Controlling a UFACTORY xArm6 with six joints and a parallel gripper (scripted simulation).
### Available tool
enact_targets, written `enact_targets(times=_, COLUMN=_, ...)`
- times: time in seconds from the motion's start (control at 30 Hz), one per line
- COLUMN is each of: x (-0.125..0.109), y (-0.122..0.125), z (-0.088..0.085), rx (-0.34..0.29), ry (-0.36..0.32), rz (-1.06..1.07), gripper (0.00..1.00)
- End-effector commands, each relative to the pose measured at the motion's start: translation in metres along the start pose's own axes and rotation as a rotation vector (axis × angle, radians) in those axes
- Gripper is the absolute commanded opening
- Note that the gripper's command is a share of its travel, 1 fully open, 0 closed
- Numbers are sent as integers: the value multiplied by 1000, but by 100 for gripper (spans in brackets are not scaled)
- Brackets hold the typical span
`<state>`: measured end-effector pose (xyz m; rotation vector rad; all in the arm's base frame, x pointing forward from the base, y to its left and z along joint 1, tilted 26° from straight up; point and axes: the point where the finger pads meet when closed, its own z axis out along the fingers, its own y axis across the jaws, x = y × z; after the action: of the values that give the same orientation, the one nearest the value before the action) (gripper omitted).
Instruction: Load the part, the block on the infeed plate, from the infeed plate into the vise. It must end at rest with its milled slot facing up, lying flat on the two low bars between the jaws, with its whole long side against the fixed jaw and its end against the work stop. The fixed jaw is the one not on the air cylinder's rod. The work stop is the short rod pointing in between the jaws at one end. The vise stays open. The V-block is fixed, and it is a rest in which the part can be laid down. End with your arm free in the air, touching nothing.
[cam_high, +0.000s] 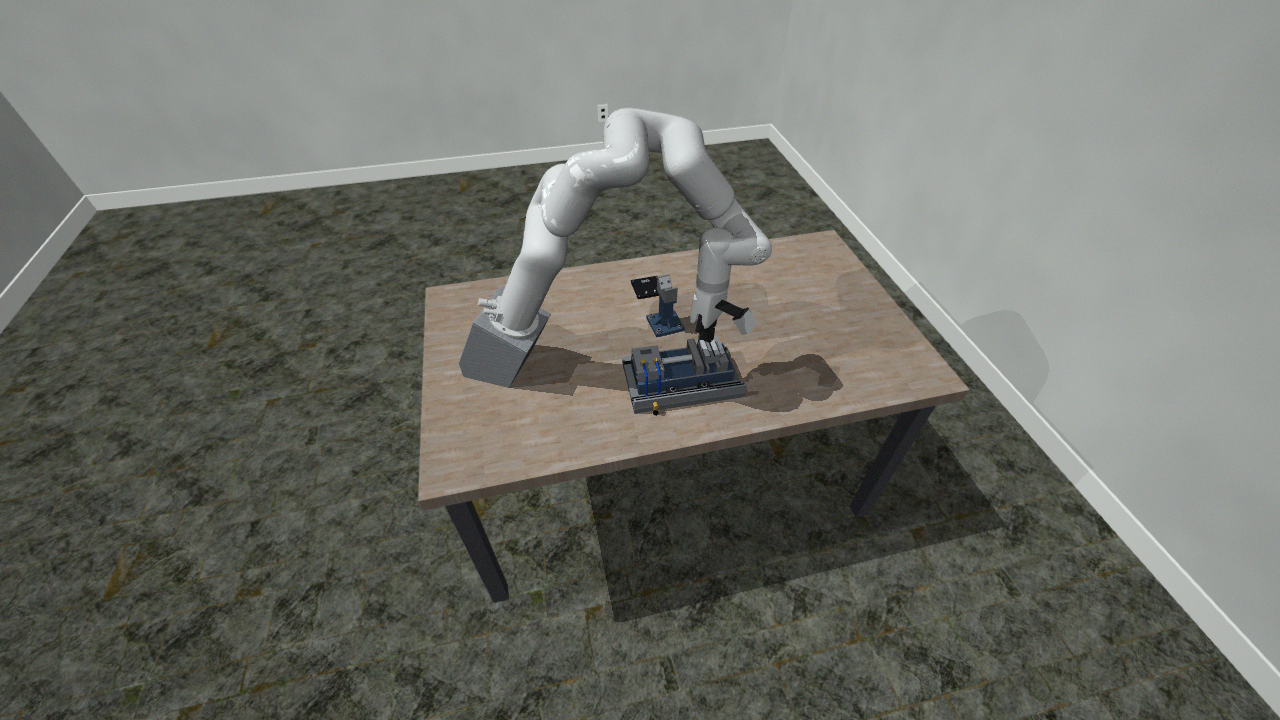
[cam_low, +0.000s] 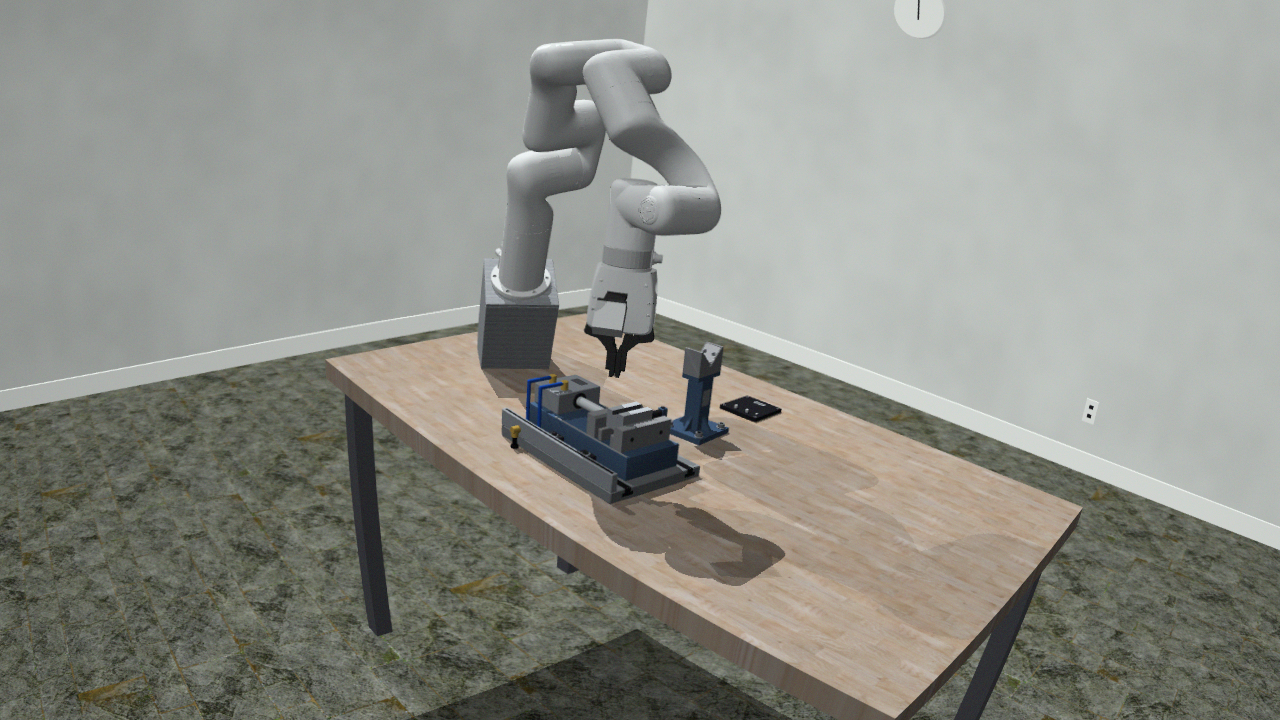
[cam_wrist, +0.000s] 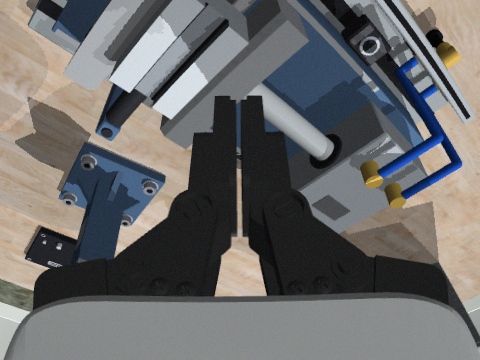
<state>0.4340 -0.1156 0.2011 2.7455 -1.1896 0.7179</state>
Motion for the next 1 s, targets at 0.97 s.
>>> enact_targets(times=0.97, x=30, y=2, z=0, rx=29, ry=-16, rz=-811, gripper=0)
